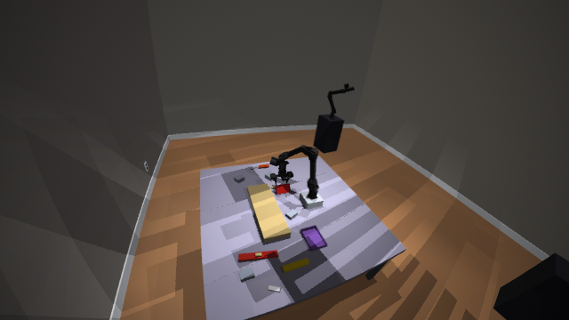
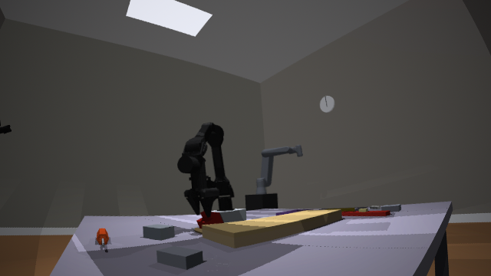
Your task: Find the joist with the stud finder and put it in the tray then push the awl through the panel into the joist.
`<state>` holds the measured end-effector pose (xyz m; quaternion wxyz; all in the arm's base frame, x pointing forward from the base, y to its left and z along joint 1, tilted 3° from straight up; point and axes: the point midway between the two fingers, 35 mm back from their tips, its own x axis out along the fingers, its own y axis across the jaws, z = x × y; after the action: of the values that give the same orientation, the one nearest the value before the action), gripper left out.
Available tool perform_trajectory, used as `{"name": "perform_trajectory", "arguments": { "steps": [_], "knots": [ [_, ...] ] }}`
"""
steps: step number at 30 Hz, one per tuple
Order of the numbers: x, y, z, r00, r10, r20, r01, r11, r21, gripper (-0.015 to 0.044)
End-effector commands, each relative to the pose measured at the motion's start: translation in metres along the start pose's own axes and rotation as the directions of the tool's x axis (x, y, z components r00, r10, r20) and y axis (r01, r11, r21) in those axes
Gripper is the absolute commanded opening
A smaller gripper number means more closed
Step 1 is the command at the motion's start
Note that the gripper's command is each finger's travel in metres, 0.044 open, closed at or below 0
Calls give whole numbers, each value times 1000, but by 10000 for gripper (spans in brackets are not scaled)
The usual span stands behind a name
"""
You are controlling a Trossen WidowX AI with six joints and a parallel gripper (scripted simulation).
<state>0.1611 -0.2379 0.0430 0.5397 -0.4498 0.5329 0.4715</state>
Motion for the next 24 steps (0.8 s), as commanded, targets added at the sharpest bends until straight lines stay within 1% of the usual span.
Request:
{"name": "perform_trajectory", "arguments": {
  "steps": [1,18,24],
  "knots": [
    [9,1,1,1000,5,9,-4,1000,-4,440],
    [34,2,0,1000,5,10,-5,1000,-4,440],
    [34,2,0,1000,5,10,-5,1000,-4,400]
  ]
}}
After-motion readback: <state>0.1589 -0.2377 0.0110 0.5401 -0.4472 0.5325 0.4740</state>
